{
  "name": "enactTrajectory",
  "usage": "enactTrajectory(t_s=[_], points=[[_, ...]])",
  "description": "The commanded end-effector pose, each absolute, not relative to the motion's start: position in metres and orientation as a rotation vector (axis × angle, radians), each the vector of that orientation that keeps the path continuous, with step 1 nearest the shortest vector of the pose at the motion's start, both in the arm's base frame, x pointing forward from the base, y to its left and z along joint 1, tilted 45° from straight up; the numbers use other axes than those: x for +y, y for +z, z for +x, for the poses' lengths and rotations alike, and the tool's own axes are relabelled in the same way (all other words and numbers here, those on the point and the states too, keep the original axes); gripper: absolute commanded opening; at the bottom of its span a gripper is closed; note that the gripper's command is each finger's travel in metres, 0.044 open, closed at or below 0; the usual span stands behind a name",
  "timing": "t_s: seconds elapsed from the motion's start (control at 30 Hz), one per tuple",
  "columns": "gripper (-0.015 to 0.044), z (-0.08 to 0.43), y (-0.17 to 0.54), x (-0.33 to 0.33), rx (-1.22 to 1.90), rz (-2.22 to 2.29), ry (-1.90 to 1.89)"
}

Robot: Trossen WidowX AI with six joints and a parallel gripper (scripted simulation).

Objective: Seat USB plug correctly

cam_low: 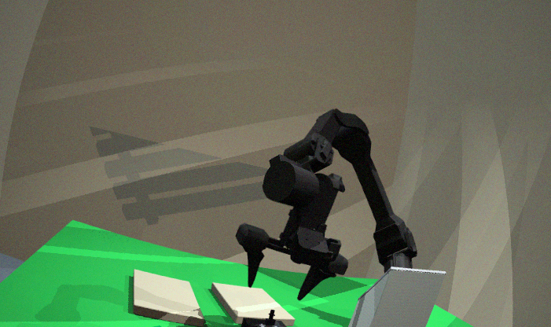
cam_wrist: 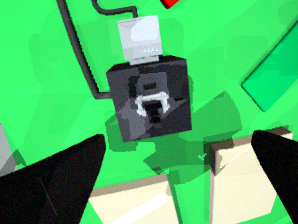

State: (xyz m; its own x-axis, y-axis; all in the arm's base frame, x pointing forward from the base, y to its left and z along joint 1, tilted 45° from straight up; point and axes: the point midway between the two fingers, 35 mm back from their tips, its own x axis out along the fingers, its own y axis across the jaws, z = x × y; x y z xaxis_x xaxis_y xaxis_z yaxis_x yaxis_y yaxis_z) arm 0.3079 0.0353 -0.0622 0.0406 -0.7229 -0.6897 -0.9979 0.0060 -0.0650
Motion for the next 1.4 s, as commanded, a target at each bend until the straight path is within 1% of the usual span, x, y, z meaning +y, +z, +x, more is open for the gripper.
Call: enactTrajectory(t_s=[0.0, 1.37], points=[[0.0440, 0.304, -0.066, 0.020, 1.834, -1.743, 0.891], [0.0440, 0.300, -0.085, -0.001, 1.835, -1.744, 0.890]])
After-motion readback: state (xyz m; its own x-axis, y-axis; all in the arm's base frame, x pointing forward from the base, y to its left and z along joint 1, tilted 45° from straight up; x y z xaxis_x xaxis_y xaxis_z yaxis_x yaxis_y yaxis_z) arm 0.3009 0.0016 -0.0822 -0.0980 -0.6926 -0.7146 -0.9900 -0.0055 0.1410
